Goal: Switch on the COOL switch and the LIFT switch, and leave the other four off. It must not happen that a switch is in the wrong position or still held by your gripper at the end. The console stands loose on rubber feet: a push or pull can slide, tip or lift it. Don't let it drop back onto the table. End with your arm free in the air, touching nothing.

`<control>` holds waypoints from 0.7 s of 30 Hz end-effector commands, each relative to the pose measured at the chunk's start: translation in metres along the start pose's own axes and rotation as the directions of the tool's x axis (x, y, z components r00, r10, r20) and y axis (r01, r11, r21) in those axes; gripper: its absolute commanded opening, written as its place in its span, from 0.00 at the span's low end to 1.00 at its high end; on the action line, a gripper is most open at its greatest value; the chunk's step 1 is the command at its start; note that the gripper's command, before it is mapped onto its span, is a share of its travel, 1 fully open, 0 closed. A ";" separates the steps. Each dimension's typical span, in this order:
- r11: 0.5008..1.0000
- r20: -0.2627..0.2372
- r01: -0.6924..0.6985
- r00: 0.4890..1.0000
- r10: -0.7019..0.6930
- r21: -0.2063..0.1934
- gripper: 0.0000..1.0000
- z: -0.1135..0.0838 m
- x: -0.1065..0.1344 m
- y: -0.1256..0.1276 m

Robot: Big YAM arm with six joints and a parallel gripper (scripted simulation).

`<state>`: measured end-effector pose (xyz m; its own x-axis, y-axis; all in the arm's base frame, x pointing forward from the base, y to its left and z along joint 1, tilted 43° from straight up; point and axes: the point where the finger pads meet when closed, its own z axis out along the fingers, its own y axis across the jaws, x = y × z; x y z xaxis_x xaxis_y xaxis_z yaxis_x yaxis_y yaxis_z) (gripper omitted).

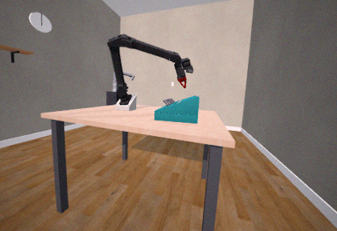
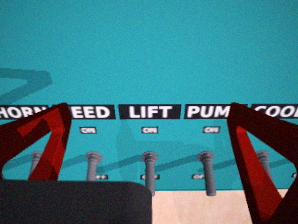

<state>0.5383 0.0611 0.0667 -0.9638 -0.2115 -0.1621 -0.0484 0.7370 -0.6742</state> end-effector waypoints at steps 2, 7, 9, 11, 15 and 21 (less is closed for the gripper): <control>1.000 0.042 -0.015 0.999 0.015 -0.009 1.00 -0.015 -0.013 -0.007; 1.000 0.042 -0.016 0.999 0.017 -0.009 1.00 -0.015 -0.013 -0.007; 1.000 0.042 -0.017 0.999 0.017 -0.009 1.00 -0.015 -0.013 -0.007; 1.000 0.042 -0.017 0.999 0.017 -0.009 1.00 -0.015 -0.013 -0.007; 1.000 0.042 -0.017 0.999 0.017 -0.009 1.00 -0.015 -0.013 -0.007; 1.000 0.042 -0.017 0.999 0.017 -0.009 1.00 -0.015 -0.013 -0.007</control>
<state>0.5384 0.0608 0.0668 -0.9637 -0.2141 -0.1597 -0.0518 0.7362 -0.6747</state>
